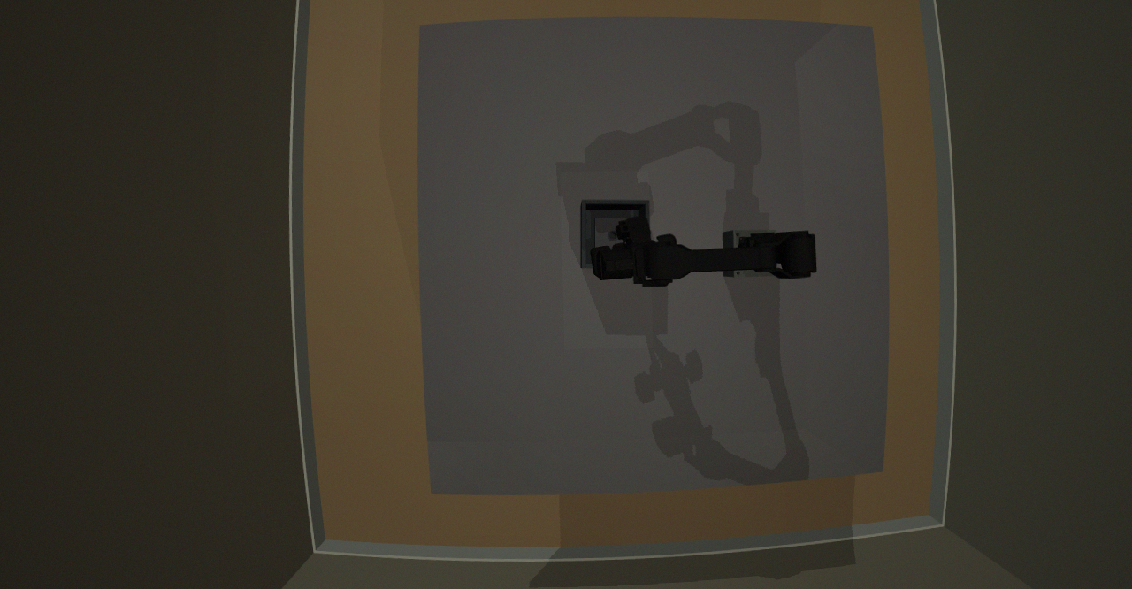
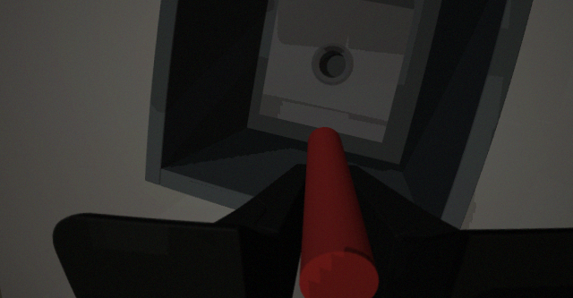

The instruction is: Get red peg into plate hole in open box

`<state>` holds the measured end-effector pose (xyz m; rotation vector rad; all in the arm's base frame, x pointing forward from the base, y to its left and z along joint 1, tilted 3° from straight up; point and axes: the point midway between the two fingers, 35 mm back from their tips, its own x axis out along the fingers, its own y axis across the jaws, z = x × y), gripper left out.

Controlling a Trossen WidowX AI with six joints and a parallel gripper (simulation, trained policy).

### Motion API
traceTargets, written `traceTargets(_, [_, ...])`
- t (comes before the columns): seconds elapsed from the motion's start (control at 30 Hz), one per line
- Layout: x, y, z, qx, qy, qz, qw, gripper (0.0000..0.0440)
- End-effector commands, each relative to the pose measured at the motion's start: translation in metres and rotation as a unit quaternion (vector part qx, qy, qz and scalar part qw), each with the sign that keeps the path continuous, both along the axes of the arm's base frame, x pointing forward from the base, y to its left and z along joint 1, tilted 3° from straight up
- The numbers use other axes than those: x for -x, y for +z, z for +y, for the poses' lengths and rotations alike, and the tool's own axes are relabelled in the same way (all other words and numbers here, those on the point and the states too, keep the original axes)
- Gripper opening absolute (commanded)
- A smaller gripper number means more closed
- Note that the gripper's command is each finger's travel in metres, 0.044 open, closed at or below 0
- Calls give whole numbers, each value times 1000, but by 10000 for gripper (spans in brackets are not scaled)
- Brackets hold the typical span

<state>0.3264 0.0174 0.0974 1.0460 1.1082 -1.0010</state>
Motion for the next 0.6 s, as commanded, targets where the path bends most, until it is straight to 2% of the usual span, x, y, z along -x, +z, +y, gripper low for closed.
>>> traceTargets(0.0, [-2, -6, -5, -3, 2, 8, 1000, 1])
traceTargets(0.57, [-9, -48, -24, -26, 3, 34, 999, 0])
